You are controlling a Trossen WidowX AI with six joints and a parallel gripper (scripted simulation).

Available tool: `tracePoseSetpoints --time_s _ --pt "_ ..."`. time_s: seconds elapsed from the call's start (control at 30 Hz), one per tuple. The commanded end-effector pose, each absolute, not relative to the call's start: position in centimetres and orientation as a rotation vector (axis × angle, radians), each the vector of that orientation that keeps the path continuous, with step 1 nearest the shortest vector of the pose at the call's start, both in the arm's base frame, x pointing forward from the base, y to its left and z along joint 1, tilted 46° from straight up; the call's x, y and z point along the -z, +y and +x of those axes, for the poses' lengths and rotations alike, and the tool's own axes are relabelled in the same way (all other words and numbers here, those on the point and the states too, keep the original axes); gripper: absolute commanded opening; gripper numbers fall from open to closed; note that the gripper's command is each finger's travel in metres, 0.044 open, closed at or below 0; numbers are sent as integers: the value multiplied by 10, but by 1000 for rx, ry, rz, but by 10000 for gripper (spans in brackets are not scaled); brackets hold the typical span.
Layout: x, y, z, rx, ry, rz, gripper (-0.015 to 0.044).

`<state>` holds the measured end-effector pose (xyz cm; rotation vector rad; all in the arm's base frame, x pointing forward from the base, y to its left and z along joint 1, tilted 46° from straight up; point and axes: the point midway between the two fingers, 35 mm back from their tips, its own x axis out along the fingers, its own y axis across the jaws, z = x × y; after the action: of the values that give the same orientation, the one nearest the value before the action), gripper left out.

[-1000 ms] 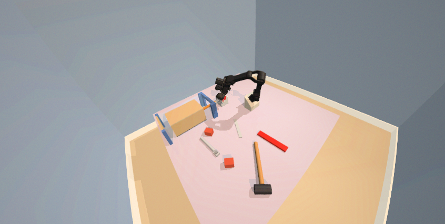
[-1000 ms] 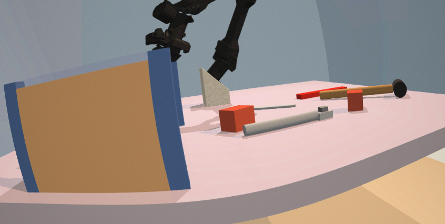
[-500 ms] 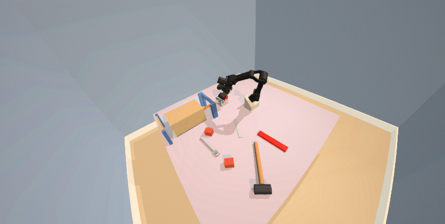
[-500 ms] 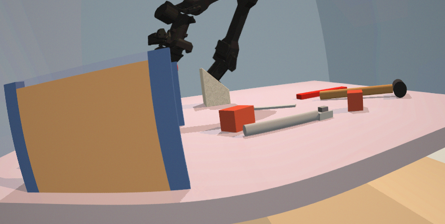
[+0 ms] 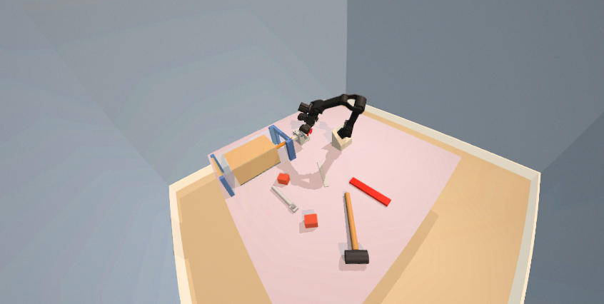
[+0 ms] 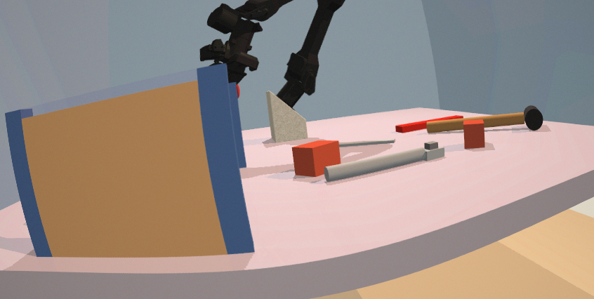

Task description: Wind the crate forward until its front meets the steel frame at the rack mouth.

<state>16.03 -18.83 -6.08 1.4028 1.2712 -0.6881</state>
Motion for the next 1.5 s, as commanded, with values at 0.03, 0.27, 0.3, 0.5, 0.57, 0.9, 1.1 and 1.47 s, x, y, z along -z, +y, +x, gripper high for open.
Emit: tracePoseSetpoints --time_s 0.03,0.27,0.3,0.5,0.57,0.9,1.1,1.47 --pt "62 -184 147 705 1296 1406 0" --pt "63 -183 137 705 1296 1406 0" --pt "63 -183 136 705 1297 1406 0" --pt "65 -183 127 706 1297 1405 0" --pt "65 -183 125 706 1297 1405 0" --pt "69 -184 111 708 1298 1405 0" --pt "71 -185 103 708 1298 1404 0" --pt "77 -189 89 710 1299 1403 0"
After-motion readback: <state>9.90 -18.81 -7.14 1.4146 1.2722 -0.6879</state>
